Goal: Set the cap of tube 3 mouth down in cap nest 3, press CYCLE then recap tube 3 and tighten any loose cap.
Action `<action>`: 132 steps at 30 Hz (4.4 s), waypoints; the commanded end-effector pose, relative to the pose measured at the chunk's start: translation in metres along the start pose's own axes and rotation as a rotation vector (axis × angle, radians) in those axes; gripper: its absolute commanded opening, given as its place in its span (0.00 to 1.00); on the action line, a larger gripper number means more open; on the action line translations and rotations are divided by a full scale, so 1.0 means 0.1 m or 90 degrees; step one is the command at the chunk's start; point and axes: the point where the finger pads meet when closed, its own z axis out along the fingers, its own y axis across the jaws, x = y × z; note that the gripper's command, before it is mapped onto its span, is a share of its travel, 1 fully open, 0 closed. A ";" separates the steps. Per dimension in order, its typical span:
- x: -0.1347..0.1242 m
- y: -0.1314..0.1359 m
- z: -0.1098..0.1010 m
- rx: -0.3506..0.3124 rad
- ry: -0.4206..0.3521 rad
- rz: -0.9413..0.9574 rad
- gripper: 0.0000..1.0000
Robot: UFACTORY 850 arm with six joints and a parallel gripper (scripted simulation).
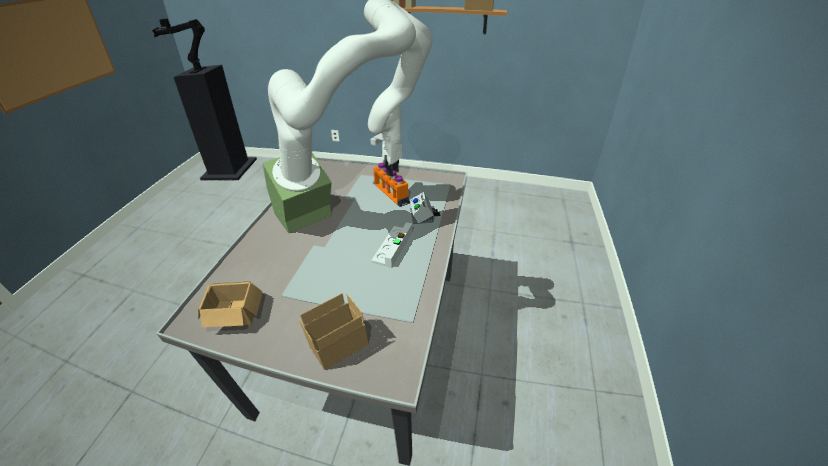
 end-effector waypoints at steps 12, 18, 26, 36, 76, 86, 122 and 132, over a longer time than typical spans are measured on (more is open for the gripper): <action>0.00 0.01 0.05 -0.007 -0.003 0.040 0.00; 0.00 0.01 0.05 -0.006 -0.003 0.040 0.00; 0.00 0.01 0.05 -0.007 -0.003 0.040 0.00; 0.00 0.01 0.05 -0.007 -0.001 0.252 0.00; 0.00 0.01 0.05 -0.007 0.000 0.463 0.46; 0.00 0.00 0.05 -0.007 -0.002 0.209 0.46; 0.00 0.01 0.05 -0.007 -0.002 0.125 0.00; 0.00 0.01 0.05 -0.007 -0.001 0.294 0.00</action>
